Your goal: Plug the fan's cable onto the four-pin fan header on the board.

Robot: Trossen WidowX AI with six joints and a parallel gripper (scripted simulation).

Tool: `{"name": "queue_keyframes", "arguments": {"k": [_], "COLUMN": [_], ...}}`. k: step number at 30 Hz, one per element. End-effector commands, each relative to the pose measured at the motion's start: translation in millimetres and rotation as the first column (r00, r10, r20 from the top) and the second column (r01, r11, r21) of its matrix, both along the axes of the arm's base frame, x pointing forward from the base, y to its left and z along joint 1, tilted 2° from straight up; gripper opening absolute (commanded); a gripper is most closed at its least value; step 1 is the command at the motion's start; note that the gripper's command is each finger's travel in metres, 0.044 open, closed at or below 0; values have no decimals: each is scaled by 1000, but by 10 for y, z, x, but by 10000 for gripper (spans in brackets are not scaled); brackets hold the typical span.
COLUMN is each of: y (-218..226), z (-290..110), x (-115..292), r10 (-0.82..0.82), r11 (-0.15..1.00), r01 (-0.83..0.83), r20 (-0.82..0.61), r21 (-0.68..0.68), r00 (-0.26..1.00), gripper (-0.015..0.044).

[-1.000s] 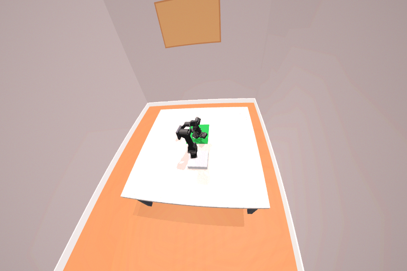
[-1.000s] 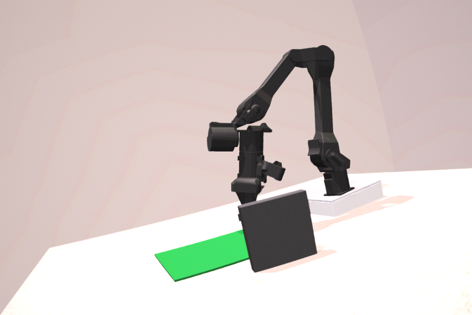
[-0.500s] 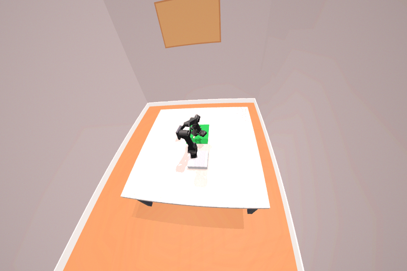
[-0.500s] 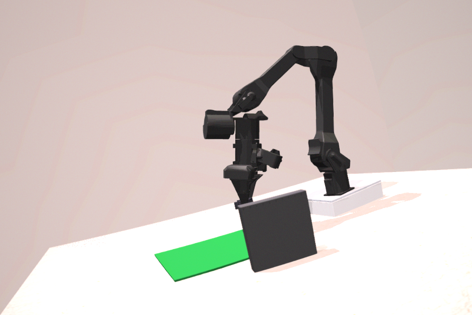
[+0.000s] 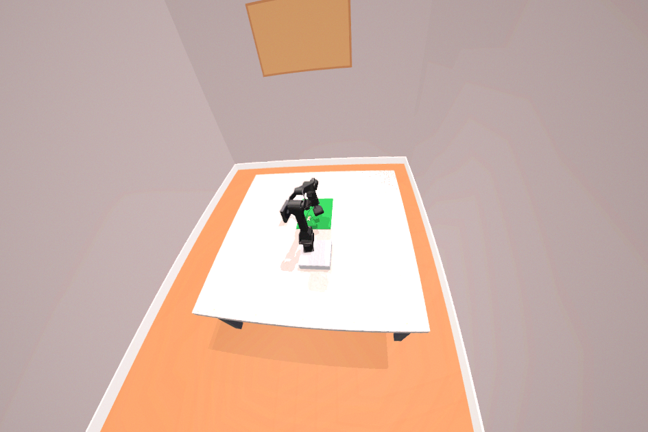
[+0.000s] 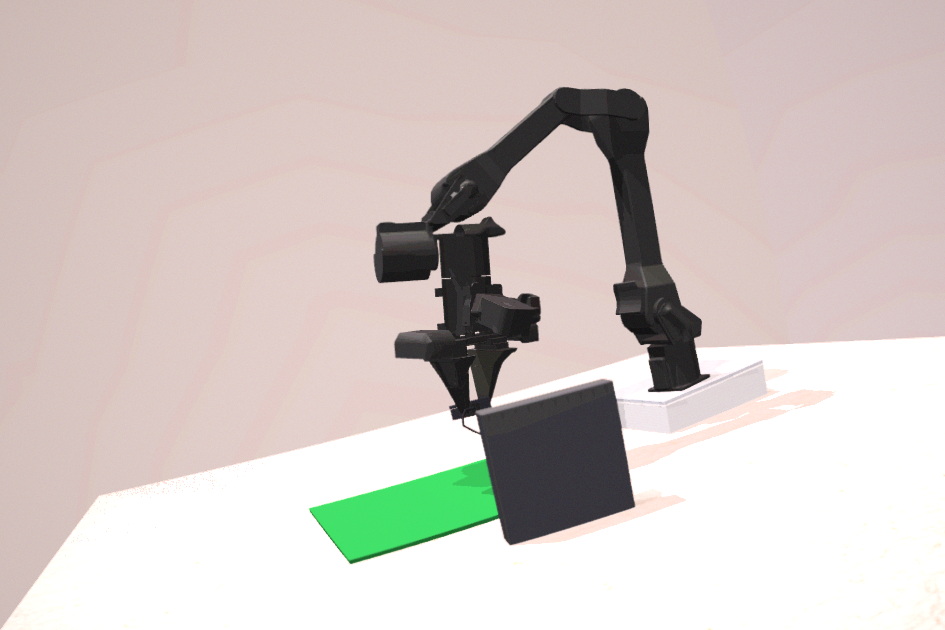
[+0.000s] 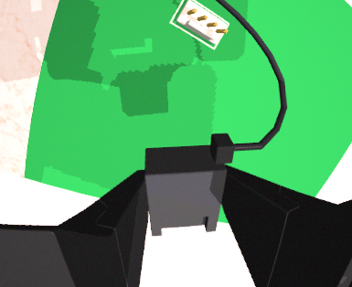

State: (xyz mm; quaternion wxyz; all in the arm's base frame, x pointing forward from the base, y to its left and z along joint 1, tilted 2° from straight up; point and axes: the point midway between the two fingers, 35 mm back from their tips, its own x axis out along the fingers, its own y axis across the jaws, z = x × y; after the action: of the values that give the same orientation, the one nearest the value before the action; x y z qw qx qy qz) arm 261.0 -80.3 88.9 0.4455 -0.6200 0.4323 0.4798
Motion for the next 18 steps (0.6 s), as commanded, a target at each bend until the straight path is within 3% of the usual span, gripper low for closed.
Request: {"name": "queue_keyframes", "arguments": {"k": [1, 9, 18], "y": [22, 63, 116], "z": [28, 36, 25], "x": [115, 293, 490], "r10": [-137, -394, -648], "r11": [990, 913, 744], "r01": [137, 394, 651], "r20": [1, -25, -77], "r21": [42, 104, 147], "r00": [991, 919, 758], "gripper": [0, 0, 0]}}
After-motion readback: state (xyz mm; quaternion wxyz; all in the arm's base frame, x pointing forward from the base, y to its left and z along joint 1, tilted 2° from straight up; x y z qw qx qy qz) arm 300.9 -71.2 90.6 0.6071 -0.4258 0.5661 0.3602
